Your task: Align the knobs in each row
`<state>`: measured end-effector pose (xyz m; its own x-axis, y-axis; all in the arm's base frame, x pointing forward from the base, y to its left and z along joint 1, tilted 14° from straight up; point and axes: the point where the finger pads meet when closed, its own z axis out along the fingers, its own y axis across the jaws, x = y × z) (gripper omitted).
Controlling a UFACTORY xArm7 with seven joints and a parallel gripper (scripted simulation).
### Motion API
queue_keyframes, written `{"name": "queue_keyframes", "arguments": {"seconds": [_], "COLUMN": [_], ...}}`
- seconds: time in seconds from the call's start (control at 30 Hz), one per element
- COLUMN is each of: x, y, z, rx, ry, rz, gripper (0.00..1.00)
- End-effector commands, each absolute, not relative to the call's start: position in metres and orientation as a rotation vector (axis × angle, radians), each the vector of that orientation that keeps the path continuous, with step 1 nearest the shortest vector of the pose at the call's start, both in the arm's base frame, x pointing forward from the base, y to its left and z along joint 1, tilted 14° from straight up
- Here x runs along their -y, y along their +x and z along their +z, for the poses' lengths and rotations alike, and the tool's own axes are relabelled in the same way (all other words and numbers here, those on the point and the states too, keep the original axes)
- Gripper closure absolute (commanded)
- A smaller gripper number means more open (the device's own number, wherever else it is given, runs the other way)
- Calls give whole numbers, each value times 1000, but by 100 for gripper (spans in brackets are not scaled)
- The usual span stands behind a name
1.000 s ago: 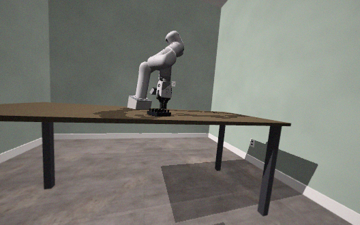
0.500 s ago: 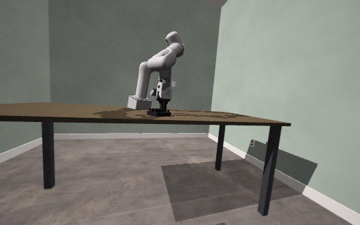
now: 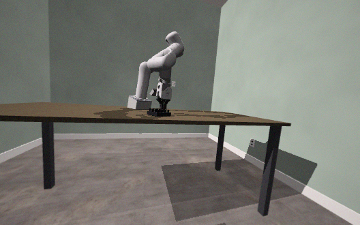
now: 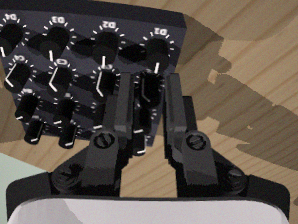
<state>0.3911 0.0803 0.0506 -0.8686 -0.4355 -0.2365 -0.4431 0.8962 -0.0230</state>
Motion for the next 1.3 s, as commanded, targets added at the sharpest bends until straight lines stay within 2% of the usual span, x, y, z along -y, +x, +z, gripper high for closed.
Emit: {"name": "queue_keyframes", "arguments": {"seconds": [0.0, 0.77, 0.8, 1.27], "x": [-80, -80, -80, -80], "y": [392, 392, 392, 392], "z": [51, 51, 51, 51], "rx": [-2824, -2824, -2824, -2824], "ry": [-663, -663, -663, -663], "rz": [47, 47, 47, 47], "gripper": [81, 81, 92, 92]}}
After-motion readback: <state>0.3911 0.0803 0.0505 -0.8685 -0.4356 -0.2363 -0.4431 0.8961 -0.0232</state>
